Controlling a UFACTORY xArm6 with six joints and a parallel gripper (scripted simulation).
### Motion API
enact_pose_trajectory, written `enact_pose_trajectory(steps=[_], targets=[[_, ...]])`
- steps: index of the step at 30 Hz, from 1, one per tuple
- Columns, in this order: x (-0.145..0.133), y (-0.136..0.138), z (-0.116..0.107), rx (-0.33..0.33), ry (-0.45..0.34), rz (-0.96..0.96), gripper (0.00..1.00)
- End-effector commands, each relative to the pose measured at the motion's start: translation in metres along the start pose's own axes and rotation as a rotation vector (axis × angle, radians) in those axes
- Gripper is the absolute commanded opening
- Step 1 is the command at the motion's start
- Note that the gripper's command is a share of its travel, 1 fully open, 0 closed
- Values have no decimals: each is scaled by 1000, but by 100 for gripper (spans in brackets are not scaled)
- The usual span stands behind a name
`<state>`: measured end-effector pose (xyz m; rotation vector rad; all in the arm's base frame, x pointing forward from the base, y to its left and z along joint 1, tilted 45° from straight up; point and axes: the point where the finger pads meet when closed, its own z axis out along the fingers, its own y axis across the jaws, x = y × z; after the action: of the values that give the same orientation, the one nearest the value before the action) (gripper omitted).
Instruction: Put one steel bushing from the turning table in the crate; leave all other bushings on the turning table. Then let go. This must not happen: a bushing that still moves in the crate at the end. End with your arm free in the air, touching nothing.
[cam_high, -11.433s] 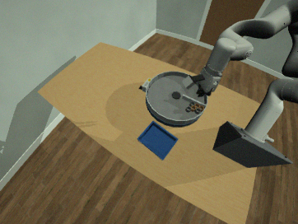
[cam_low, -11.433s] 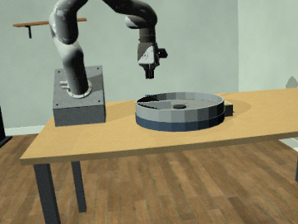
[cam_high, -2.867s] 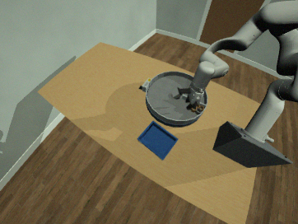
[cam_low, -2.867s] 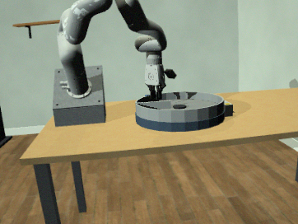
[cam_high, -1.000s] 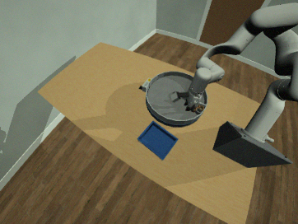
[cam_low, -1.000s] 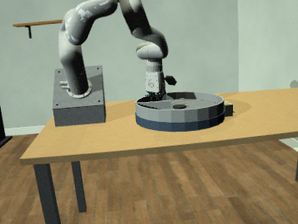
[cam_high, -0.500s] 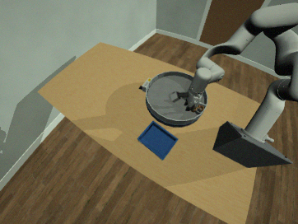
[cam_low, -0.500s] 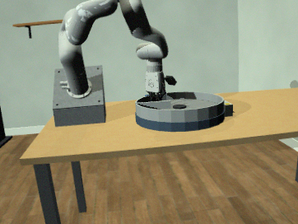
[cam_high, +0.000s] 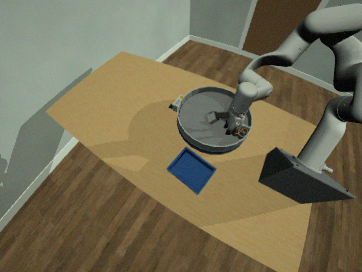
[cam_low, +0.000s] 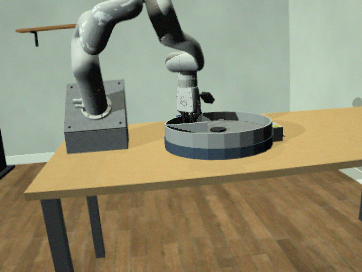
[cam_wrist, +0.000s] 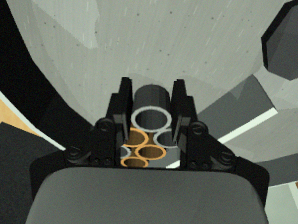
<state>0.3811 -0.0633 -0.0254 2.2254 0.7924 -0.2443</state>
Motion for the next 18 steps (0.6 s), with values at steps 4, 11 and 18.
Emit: enact_pose_trajectory(steps=[4, 11, 18], targets=[[1, 0, -1, -1, 2, 1, 0], [1, 0, -1, -1, 2, 1, 0], [1, 0, -4, -1, 2, 1, 0]])
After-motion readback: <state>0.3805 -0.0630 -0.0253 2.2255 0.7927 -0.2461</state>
